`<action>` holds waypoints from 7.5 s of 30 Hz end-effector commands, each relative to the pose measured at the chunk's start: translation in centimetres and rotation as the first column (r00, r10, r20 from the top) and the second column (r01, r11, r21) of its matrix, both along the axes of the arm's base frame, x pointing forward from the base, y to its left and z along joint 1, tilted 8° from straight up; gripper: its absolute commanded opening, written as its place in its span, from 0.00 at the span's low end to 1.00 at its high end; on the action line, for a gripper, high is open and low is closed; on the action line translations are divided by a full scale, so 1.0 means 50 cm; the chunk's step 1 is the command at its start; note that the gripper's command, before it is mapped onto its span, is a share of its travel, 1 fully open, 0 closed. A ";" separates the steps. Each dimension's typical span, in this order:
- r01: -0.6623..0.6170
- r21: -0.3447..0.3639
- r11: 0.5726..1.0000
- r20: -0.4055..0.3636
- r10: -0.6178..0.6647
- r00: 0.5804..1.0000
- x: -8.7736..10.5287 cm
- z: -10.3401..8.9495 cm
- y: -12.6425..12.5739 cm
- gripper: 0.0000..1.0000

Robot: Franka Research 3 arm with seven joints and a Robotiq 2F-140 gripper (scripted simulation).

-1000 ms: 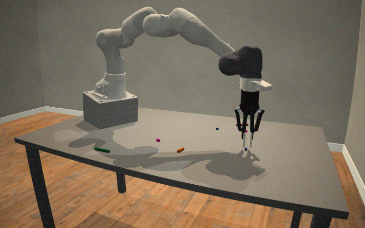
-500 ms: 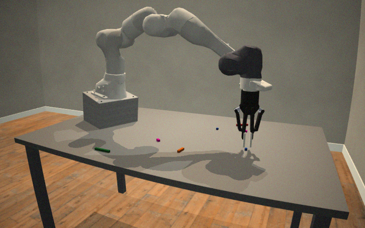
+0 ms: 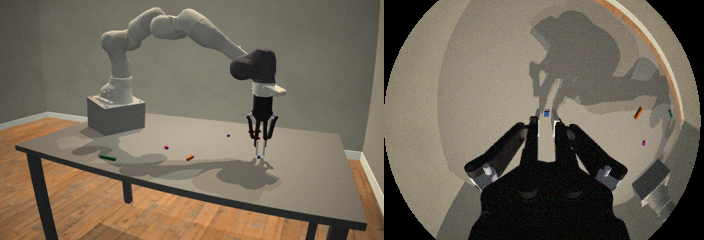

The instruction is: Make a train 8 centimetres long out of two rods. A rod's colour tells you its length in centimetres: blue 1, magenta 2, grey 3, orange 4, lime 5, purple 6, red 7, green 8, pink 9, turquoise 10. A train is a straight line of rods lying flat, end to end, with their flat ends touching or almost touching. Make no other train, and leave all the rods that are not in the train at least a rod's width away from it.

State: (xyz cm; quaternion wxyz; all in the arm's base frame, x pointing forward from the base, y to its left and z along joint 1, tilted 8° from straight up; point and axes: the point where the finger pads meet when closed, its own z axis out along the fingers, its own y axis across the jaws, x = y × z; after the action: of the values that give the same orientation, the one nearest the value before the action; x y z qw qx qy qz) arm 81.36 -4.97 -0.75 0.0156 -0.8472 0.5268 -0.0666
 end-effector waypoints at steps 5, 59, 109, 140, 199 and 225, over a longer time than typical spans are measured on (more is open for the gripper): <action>0.007 0.002 1.000 -0.002 -0.007 1.000 0.001 -0.017 -0.004 0.23; 0.007 0.002 1.000 -0.002 -0.007 1.000 0.003 -0.031 -0.005 0.12; 0.007 0.002 1.000 -0.002 -0.007 1.000 -0.020 0.143 0.002 0.12; -0.247 -0.029 0.969 -0.020 0.247 0.969 -0.097 0.139 0.357 0.12; -0.423 -0.049 0.905 -0.032 0.422 0.906 -0.175 -0.052 0.579 0.12; -0.423 -0.049 0.905 -0.032 0.422 0.906 -0.175 -0.054 0.579 0.12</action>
State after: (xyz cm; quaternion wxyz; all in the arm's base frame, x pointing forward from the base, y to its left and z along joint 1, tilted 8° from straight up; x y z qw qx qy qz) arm 72.55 23.87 -3.39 0.0002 -0.9427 0.3272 -0.0662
